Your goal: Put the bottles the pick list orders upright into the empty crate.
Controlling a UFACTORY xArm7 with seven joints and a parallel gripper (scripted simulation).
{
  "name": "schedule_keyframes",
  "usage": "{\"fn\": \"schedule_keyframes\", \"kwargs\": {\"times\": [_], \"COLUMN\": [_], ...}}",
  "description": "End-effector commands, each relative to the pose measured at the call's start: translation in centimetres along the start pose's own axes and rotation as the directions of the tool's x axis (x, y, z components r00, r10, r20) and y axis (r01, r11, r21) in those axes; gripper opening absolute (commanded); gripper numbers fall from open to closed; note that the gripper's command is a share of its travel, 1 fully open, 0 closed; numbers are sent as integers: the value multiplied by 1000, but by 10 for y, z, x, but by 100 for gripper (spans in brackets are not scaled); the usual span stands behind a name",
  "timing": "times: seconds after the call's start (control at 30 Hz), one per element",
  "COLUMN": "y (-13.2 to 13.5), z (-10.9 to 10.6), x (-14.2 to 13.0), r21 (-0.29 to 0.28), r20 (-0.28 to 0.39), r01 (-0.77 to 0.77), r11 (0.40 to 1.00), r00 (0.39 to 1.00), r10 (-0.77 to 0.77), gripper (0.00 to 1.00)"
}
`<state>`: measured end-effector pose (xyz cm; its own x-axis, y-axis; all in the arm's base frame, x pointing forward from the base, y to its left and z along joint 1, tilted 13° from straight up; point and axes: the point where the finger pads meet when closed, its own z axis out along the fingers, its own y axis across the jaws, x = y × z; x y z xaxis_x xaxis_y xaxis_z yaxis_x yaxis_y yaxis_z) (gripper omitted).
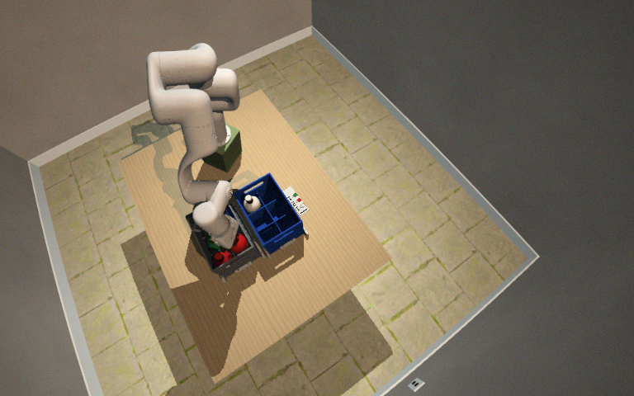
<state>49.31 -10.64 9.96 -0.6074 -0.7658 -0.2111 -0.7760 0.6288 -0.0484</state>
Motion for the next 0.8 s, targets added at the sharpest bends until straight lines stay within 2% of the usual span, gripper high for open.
{"fn": "schedule_keyframes", "kwargs": {"times": [0.0, 0.77], "y": [-2, -2], "z": [-8, -42], "x": [-1, -1], "r21": [5, 5], "r20": [2, 2], "r01": [0, 0], "r11": [1000, 1000], "r00": [1000, 1000], "r10": [0, 0], "gripper": [0, 0]}}
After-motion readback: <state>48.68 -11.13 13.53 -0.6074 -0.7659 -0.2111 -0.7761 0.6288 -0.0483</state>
